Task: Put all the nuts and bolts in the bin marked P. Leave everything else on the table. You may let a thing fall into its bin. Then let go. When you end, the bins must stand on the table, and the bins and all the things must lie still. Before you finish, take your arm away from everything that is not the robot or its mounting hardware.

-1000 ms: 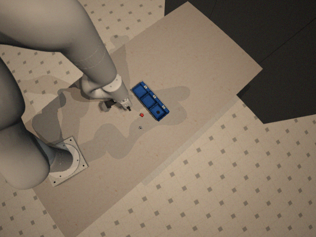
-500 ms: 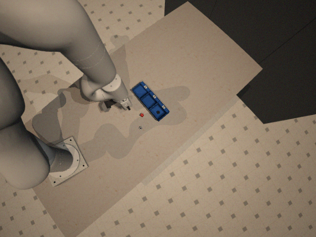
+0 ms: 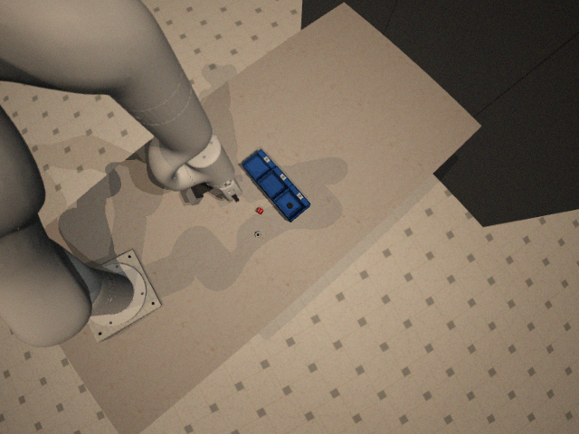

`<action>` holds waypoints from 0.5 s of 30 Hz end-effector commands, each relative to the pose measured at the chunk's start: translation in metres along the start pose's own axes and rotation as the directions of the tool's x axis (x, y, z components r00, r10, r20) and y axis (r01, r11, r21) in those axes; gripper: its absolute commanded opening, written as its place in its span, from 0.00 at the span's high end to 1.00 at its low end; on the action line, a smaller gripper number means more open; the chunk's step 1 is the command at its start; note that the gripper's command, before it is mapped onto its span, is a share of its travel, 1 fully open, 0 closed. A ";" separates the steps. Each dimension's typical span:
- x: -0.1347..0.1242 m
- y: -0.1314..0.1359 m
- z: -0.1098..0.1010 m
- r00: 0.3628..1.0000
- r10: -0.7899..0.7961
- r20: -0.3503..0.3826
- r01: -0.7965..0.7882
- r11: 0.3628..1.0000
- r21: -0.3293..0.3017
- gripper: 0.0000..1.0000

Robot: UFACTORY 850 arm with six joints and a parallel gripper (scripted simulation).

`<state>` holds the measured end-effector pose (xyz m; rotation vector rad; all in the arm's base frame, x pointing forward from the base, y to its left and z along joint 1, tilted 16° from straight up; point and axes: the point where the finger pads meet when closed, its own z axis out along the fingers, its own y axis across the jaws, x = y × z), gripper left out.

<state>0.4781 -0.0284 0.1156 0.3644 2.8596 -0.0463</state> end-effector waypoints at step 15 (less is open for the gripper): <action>0.000 0.000 -0.037 1.000 0.000 0.019 0.000 1.000 0.002 1.00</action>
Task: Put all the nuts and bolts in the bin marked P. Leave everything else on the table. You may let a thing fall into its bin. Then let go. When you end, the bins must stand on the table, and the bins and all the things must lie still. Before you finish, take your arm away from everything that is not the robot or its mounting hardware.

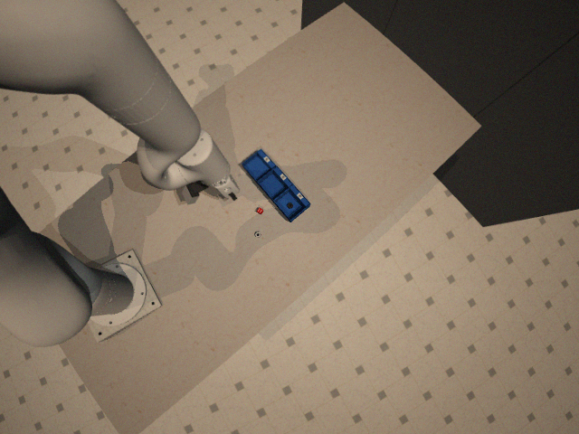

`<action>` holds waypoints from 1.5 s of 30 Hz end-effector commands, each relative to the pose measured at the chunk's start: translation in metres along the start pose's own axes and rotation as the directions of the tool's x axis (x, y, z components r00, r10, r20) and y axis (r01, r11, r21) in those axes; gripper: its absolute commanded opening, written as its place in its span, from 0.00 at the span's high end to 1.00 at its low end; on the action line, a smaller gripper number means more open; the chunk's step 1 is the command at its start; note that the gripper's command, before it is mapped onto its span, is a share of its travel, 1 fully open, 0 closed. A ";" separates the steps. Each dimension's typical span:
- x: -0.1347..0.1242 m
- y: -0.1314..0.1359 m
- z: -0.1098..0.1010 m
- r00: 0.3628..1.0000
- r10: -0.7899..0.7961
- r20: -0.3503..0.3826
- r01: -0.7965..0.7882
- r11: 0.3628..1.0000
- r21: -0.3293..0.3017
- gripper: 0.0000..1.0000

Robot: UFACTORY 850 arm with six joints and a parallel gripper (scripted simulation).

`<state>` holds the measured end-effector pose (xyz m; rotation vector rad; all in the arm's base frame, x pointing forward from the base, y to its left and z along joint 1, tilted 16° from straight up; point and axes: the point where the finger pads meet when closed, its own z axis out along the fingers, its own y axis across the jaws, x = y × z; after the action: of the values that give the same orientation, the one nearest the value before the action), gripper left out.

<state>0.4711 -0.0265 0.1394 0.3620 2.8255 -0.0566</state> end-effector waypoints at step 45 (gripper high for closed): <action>-0.059 -0.061 -0.036 1.000 -0.001 -0.016 0.001 1.000 -0.001 1.00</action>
<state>0.4893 -0.0785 0.1869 0.3700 2.8173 -0.0984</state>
